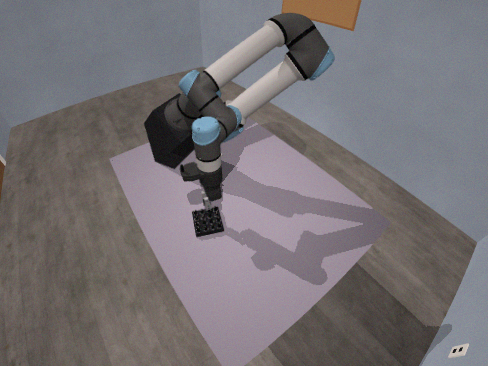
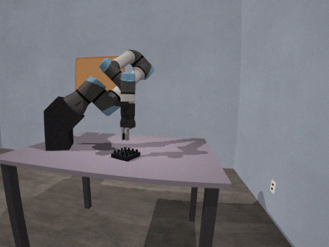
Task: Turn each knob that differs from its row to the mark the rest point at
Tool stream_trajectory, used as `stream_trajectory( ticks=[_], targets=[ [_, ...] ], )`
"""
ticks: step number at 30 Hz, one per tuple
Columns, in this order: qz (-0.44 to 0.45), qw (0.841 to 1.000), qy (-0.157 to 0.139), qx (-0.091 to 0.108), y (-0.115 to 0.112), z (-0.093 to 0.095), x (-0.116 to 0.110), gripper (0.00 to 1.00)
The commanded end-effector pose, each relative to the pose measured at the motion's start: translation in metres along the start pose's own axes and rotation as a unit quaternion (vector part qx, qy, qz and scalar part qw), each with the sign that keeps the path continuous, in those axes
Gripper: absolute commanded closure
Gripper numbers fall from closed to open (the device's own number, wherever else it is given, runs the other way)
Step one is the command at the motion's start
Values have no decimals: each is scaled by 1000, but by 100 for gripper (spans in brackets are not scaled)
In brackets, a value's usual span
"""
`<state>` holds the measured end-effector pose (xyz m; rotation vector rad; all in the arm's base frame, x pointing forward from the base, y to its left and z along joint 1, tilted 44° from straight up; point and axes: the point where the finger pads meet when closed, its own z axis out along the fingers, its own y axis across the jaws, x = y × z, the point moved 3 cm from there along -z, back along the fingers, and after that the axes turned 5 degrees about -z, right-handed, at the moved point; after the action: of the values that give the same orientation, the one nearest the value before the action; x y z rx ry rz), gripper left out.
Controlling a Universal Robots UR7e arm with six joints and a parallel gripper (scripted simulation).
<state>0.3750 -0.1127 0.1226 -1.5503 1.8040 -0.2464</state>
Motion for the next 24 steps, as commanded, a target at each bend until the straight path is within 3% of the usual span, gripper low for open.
stream_trajectory(
  ticks=[1,24],
  targets=[
    [49,999,4,-1,0,-1,-2,54],
    [100,995,4,-1,1,-3,-4,54]
  ],
)
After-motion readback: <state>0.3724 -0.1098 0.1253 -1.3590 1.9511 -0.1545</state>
